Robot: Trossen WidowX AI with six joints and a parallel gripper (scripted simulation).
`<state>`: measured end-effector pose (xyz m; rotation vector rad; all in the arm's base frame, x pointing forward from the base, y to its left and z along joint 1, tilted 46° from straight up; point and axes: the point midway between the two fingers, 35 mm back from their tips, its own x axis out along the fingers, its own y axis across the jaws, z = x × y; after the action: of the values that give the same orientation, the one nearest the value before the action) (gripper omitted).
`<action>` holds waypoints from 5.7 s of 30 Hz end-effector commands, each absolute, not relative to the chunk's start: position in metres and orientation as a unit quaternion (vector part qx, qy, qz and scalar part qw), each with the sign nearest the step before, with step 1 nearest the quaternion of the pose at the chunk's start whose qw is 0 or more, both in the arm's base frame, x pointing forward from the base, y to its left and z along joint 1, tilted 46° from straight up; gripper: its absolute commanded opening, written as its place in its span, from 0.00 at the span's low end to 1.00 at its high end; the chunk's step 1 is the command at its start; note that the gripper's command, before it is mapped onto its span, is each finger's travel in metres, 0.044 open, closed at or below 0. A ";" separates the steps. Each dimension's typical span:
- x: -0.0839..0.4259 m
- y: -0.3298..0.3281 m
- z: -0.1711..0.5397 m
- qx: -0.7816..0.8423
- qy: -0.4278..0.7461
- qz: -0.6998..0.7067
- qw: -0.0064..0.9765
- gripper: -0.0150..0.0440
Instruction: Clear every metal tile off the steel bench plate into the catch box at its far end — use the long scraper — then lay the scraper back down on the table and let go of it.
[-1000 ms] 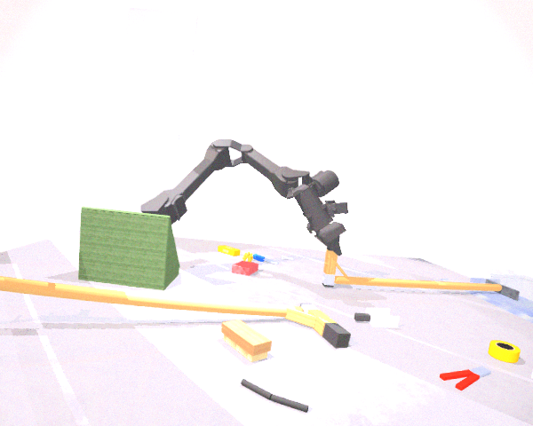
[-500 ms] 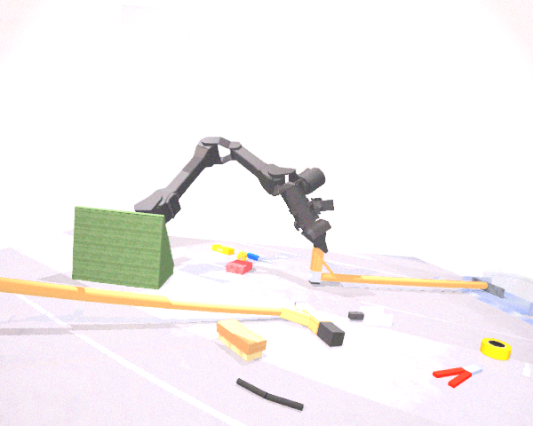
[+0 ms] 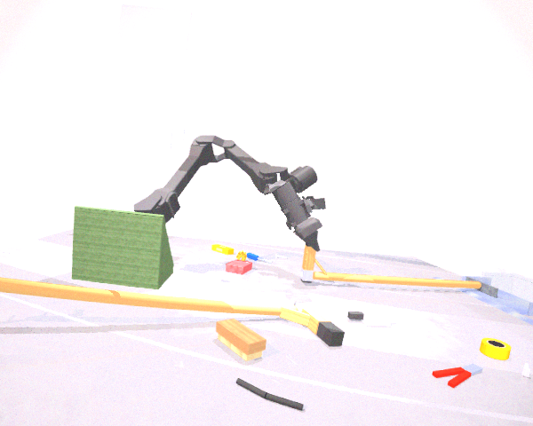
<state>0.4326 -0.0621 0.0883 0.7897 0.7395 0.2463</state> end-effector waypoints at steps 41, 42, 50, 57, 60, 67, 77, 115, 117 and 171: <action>0.367 -0.051 0.085 0.373 0.341 0.115 0.855 0.25; 0.365 -0.051 0.085 0.373 0.341 0.115 0.855 0.25; 0.353 -0.048 0.082 0.373 0.341 0.115 0.855 0.25; 0.343 -0.045 0.079 0.373 0.340 0.114 0.856 0.25; 0.338 -0.043 0.078 0.373 0.340 0.114 0.856 0.25; 0.337 -0.047 0.074 0.373 0.341 0.113 0.855 0.25; 0.334 -0.055 0.064 0.374 0.344 0.110 0.854 0.25; 0.344 -0.078 0.042 0.378 0.347 0.103 0.852 0.25; 0.347 -0.079 0.042 0.378 0.347 0.102 0.852 0.25; 0.426 -0.087 0.051 0.379 0.344 0.099 0.853 0.25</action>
<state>0.4168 -0.0847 0.0478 0.8017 0.7334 0.2138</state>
